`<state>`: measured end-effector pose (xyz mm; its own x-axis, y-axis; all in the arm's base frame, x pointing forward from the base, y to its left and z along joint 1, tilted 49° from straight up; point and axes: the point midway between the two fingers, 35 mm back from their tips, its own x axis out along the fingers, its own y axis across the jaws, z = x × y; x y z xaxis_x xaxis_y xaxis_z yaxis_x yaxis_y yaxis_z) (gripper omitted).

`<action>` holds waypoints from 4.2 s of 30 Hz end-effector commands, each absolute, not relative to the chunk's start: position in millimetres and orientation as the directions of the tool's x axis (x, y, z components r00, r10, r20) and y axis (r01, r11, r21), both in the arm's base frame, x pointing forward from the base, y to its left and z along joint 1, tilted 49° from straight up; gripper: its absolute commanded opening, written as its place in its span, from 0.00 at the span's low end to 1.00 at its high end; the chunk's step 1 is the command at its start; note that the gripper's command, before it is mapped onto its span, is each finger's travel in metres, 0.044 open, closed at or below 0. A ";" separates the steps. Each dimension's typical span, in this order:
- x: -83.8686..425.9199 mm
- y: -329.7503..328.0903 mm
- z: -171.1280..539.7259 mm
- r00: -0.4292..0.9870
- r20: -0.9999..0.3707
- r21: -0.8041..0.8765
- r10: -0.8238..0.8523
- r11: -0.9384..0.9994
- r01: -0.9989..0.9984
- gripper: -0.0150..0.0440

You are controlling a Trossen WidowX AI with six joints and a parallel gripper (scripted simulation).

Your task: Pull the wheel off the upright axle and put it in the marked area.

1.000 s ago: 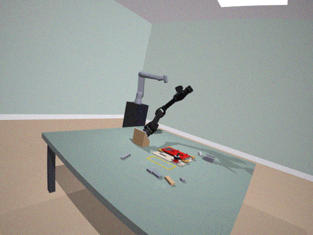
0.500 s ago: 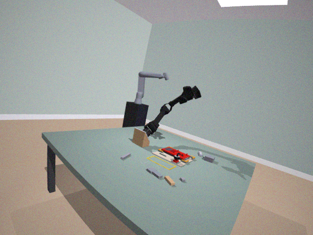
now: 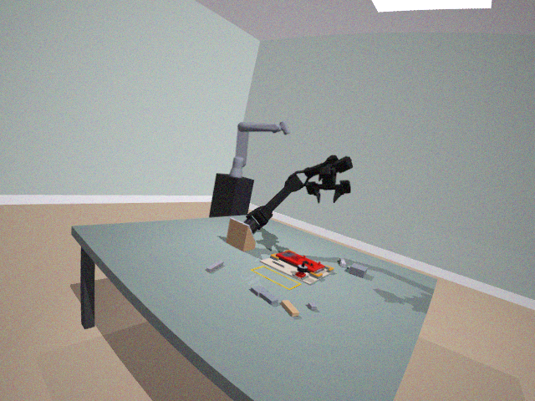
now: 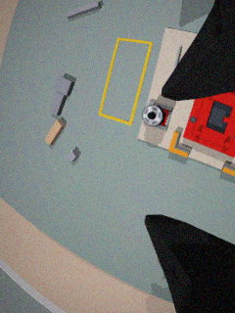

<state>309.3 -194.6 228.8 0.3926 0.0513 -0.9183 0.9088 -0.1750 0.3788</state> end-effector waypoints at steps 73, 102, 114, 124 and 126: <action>353.9 -75.0 -14.9 0.123 -0.662 0.041 0.739 -0.128 0.991 0.25; 352.9 -82.2 -8.7 0.126 -0.662 0.042 0.739 -0.131 0.990 0.25; 352.4 -85.2 -6.1 0.127 -0.662 0.042 0.738 -0.133 0.990 0.25; 352.0 -87.7 -4.0 0.128 -0.662 0.043 0.738 -0.134 0.990 0.25; 351.9 -88.2 -3.5 0.128 -0.662 0.043 0.738 -0.134 0.990 0.25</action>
<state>352.2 -83.4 -7.1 0.1200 0.7435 -0.6579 0.9911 -0.1285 0.0355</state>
